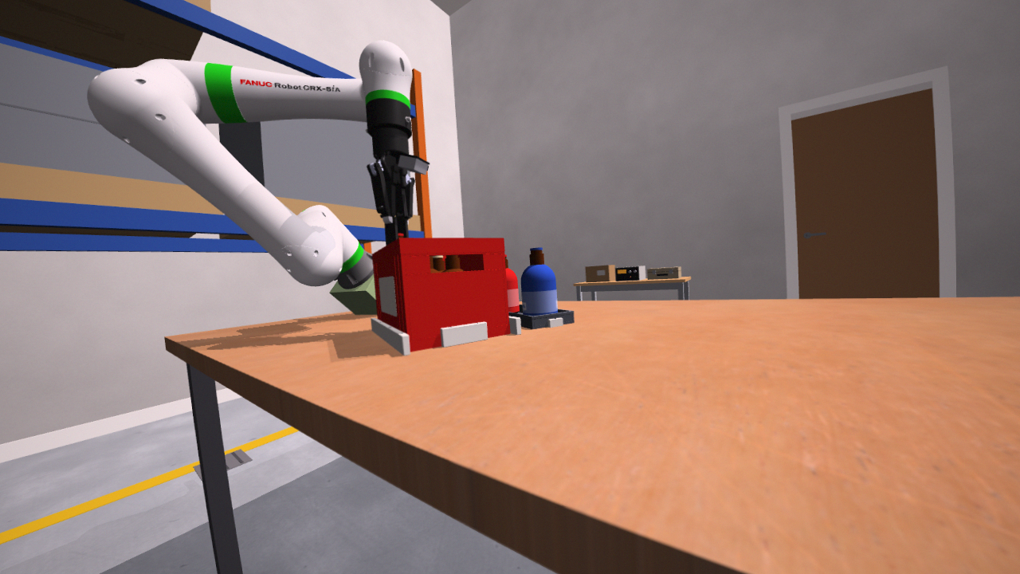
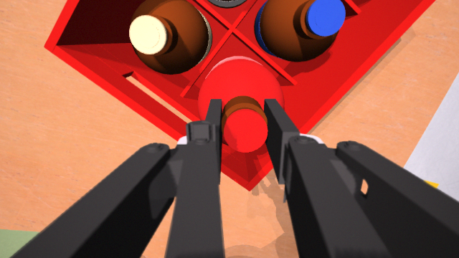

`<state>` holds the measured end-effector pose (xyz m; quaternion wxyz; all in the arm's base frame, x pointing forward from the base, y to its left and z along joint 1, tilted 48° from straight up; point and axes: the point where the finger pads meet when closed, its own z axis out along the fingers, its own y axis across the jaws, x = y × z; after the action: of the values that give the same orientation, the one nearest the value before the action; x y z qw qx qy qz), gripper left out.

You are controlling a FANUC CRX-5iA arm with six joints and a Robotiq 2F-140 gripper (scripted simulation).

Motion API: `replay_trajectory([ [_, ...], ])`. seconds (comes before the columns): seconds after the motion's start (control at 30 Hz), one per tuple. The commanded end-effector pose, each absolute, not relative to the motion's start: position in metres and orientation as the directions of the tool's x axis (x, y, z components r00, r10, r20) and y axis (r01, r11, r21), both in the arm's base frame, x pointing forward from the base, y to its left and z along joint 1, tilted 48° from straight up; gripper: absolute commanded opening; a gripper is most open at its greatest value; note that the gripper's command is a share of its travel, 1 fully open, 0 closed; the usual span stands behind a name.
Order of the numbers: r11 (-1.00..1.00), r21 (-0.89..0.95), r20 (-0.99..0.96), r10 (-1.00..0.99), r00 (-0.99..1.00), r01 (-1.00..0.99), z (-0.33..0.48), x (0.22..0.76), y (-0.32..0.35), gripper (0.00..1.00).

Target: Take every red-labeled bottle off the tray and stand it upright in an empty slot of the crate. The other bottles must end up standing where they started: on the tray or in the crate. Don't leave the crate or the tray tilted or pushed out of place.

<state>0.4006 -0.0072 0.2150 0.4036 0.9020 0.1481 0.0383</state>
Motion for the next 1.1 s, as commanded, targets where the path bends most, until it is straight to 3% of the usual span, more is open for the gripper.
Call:
replay_trajectory([
  [0.0,-0.630,0.740,-0.049,0.299,0.953,0.236,0.214,0.401,-0.008,0.10],
  [1.07,-0.630,0.740,-0.049,0.299,0.953,0.236,0.200,0.405,-0.023,0.10],
])
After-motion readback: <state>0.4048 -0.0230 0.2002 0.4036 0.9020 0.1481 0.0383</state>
